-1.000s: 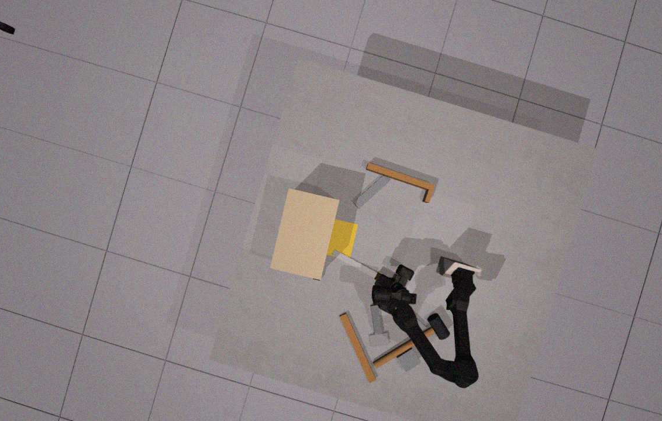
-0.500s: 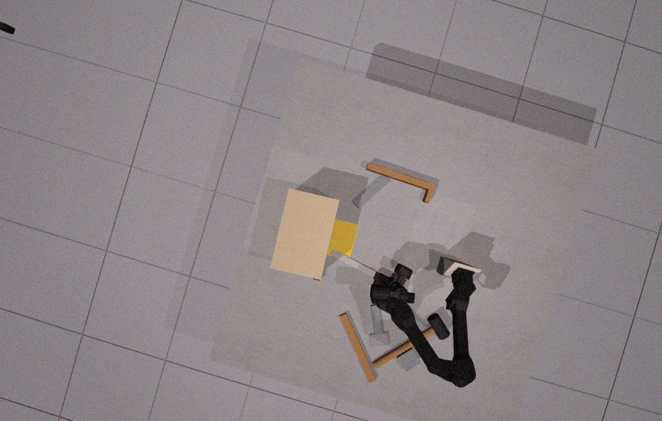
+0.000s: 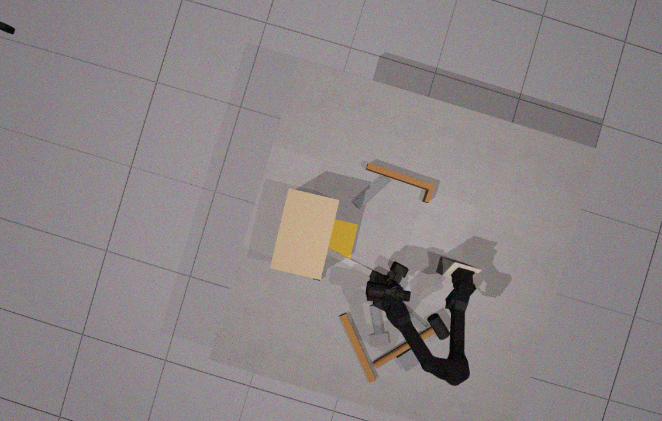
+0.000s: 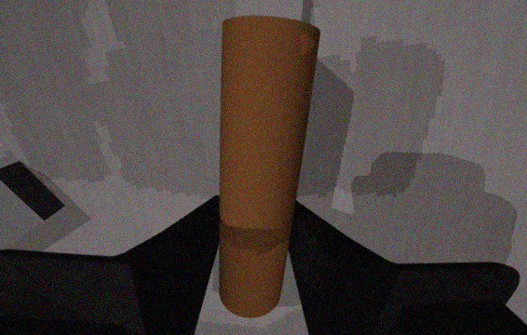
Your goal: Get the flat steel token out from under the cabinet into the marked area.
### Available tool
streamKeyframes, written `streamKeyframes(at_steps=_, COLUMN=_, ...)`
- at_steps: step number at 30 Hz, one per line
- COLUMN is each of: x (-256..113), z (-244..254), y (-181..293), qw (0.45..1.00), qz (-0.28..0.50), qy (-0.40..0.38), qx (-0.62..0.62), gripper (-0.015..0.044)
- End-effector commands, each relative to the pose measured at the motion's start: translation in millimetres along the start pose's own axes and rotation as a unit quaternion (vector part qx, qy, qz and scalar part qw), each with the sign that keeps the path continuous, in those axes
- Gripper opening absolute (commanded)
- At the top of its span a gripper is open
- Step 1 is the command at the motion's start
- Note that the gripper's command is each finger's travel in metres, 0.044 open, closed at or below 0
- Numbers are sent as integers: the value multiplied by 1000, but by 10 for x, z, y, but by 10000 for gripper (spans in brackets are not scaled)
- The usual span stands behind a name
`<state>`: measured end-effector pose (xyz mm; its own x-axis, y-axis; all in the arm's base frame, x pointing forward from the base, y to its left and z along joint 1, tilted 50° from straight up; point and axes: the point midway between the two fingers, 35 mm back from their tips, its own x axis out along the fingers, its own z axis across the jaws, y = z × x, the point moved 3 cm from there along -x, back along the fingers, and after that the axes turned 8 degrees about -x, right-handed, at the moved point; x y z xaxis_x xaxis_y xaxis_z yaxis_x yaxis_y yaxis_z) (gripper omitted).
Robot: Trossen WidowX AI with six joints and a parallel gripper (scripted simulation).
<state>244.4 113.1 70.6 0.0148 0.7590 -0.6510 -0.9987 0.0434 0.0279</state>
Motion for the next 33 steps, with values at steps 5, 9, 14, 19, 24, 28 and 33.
streamKeyframes(at_steps=5, x=-3, z=-7, y=-127, qw=1000, qz=-1, qy=-2, qx=-4, gripper=0)
streamKeyframes(at_steps=9, x=-3, z=-12, y=-174, qw=1000, qz=-1, qy=-2, qx=-4, gripper=0)
streamKeyframes(at_steps=14, x=-4, z=-18, y=-233, qw=1000, qz=-1, qy=-2, qx=-5, gripper=0)
streamKeyframes(at_steps=19, x=-4, z=-24, y=-292, qw=1000, qz=-1, qy=-2, qx=-5, gripper=0)
streamKeyframes(at_steps=24, x=-4, z=-30, y=-351, qw=1000, qz=-1, qy=-2, qx=-5, gripper=0)
streamKeyframes(at_steps=28, x=-4, z=-35, y=-399, qw=1000, qz=-1, qy=-2, qx=-5, gripper=0)
streamKeyframes(at_steps=33, x=-5, z=-41, y=-458, qw=1000, qz=-1, qy=-2, qx=-6, gripper=0)
